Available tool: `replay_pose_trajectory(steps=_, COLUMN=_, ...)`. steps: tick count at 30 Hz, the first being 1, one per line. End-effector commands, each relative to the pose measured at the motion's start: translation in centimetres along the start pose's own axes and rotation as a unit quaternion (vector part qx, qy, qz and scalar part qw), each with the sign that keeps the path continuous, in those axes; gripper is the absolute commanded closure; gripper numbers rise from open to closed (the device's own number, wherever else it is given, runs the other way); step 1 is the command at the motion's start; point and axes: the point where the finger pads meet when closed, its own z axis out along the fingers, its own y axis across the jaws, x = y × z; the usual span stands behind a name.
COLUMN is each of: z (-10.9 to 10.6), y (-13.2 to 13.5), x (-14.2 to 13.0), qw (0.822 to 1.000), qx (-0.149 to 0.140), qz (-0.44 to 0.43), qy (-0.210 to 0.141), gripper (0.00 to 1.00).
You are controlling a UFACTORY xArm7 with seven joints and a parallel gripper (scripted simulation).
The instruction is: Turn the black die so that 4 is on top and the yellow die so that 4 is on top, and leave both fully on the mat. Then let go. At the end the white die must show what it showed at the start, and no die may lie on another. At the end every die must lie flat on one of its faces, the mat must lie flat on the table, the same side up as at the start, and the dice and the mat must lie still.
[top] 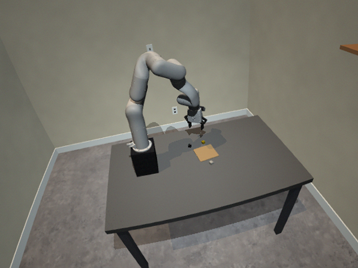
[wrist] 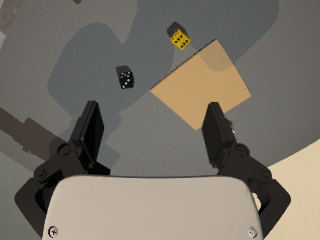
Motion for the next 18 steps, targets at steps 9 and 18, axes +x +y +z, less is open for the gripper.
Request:
replay_pose_trajectory(steps=9, z=0.3, y=-2.8, x=-3.2, qw=0.999, qx=0.0, qz=-0.047, qy=0.002, gripper=0.0)
replay_pose_trajectory(steps=18, z=0.4, y=-4.2, x=-4.8, qw=0.998, qx=0.002, qz=-0.068, qy=0.002, gripper=0.0)
